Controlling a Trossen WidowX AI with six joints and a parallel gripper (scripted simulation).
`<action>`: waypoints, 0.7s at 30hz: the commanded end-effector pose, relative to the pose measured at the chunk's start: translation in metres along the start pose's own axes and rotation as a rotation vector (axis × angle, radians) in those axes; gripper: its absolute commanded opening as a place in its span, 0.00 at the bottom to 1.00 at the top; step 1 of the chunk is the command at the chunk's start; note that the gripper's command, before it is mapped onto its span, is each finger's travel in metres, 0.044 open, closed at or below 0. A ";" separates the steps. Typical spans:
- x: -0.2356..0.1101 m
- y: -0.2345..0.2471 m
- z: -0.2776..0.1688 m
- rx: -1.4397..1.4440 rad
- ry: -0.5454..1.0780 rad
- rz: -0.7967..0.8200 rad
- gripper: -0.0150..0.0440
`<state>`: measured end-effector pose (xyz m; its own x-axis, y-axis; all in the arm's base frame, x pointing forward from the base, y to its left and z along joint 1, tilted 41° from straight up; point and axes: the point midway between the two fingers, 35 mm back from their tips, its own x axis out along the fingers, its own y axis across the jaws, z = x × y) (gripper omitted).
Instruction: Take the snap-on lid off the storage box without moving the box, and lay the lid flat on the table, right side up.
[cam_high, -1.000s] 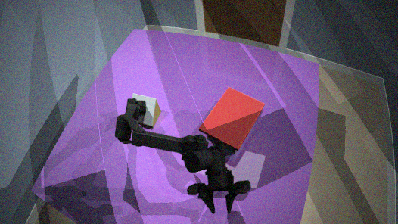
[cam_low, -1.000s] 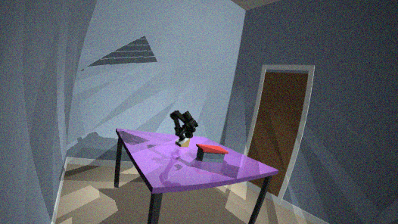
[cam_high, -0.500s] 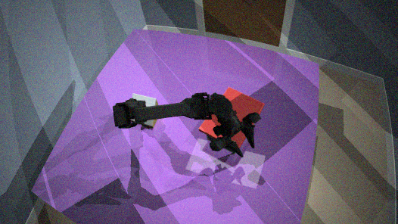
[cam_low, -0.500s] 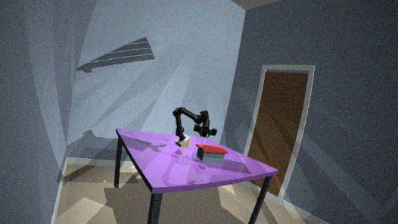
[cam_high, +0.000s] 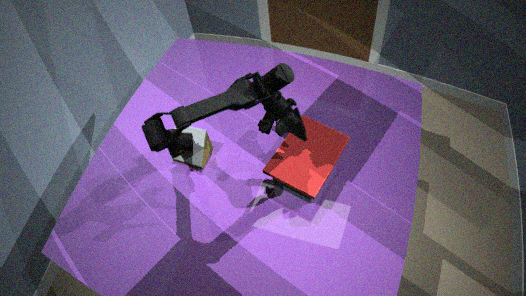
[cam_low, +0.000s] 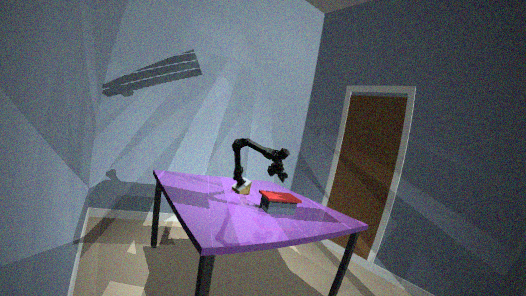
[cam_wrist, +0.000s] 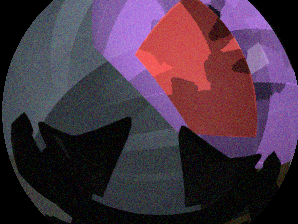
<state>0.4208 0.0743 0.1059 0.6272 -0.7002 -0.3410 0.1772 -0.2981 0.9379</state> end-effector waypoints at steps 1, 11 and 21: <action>-0.039 -0.043 0.023 -0.361 0.013 -0.025 0.65; -0.081 -0.077 0.061 -0.805 0.036 -0.007 0.65; -0.080 -0.077 0.060 -0.793 0.036 -0.010 0.65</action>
<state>0.3127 0.1145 0.0572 0.6434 -0.6742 -0.3626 0.6599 0.2484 0.7091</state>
